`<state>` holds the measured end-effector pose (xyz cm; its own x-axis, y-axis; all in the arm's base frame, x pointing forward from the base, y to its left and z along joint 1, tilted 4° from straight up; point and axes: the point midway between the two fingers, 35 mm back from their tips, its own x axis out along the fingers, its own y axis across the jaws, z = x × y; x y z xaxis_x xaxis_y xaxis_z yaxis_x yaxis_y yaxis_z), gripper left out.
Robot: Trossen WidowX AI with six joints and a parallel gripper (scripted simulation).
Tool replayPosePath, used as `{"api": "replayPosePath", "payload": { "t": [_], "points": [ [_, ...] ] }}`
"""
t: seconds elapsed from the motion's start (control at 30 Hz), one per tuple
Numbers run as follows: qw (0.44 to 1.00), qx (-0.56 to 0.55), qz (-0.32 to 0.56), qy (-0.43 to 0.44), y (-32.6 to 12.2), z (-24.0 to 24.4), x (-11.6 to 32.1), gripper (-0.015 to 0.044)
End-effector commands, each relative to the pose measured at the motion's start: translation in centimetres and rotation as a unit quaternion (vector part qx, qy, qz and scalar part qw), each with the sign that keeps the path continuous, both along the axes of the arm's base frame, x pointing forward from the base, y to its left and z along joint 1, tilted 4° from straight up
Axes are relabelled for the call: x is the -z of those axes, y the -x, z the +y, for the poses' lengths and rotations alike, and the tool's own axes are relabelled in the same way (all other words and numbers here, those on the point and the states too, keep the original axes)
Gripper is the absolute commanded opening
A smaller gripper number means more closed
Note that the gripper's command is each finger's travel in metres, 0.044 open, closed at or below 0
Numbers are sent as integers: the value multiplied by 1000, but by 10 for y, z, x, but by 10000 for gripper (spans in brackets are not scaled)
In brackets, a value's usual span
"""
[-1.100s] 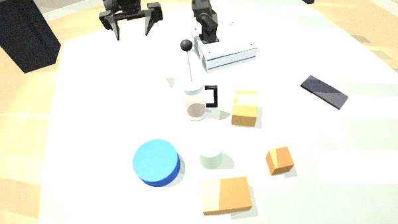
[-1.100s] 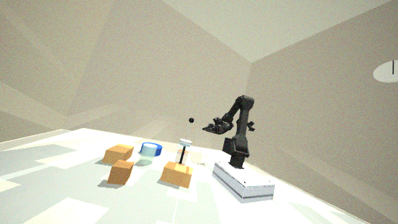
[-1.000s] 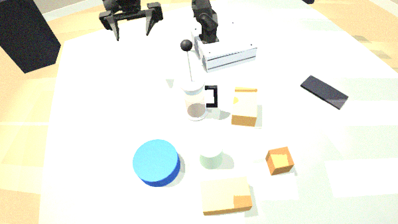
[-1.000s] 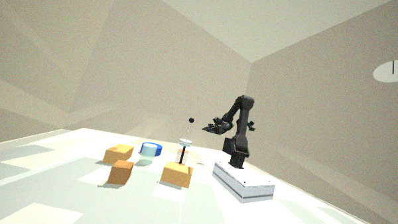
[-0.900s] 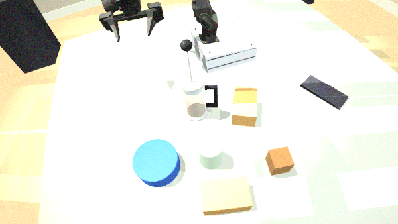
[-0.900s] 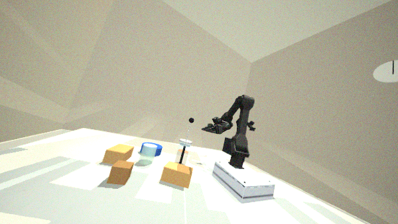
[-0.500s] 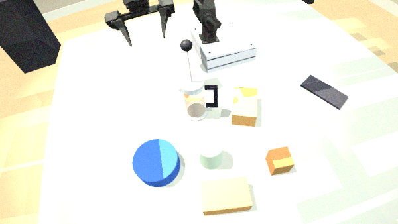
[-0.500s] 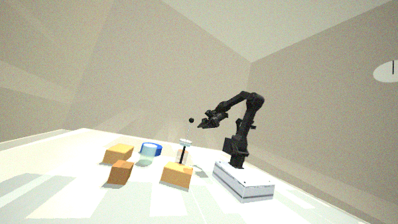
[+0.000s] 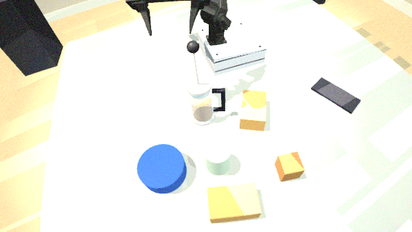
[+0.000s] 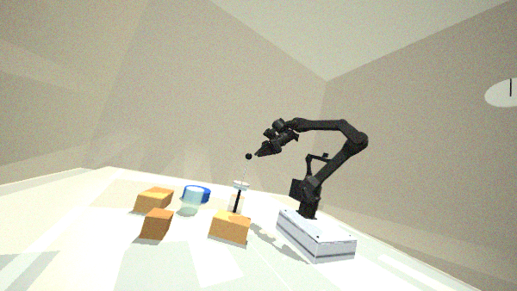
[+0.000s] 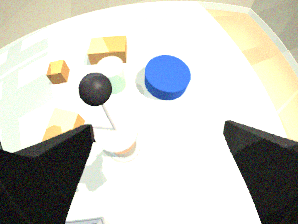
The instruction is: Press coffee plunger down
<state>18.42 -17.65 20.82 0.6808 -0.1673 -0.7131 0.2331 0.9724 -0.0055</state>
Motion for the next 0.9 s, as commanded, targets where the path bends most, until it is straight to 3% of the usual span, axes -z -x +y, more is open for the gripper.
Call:
{"api": "replayPosePath", "payload": {
  "t": [0.0,0.17,0.47,0.87],
  "points": [
    [990,97,-103,16,-17,45,-51,440],
    [984,114,-137,9,-18,55,-63,440],
    [984,114,-138,9,-20,59,-4,440],
    [984,114,-138,9,-28,55,0,440]
  ]
}}
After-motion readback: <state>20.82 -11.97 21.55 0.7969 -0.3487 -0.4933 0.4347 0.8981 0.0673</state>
